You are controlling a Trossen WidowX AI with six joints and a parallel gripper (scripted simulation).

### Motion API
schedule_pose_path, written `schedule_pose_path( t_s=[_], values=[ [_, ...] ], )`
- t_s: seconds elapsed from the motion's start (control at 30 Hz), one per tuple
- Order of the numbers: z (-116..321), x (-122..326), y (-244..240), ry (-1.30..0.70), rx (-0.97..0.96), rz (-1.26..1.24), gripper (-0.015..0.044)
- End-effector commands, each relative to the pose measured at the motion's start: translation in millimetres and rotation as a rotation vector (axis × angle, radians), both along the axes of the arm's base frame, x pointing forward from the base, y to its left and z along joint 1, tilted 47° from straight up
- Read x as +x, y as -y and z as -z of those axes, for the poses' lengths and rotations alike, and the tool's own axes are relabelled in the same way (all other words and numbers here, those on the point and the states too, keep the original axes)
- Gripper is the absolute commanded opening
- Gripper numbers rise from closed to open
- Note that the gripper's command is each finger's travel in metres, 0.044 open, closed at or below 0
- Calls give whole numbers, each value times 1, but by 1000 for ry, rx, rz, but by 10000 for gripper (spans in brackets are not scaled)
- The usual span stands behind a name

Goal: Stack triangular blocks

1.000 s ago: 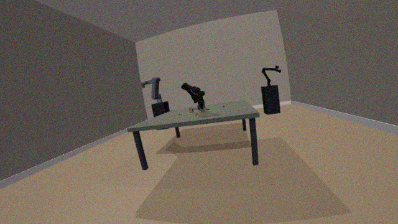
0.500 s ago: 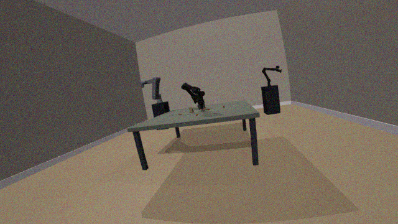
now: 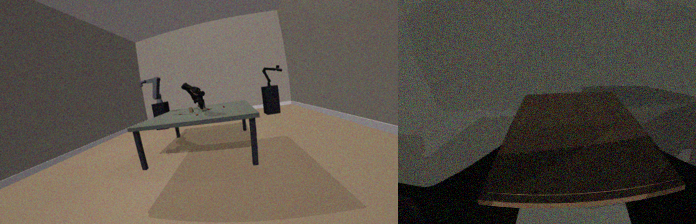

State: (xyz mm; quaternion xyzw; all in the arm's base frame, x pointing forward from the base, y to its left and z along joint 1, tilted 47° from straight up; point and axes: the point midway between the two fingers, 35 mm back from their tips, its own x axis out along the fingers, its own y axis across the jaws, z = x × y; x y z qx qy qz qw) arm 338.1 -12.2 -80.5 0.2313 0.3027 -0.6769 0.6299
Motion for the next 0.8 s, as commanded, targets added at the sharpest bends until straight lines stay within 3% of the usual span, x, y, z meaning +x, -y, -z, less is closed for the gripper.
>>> schedule_pose_path(
  t_s=[0.0, 0.63, 0.77],
  values=[
    [1, 0, 1, 0, 0, -1, 0],
    [19, -3, 20, 2, 0, -5, 0],
    [18, -3, 18, 4, 4, 1, 105]
  ],
)
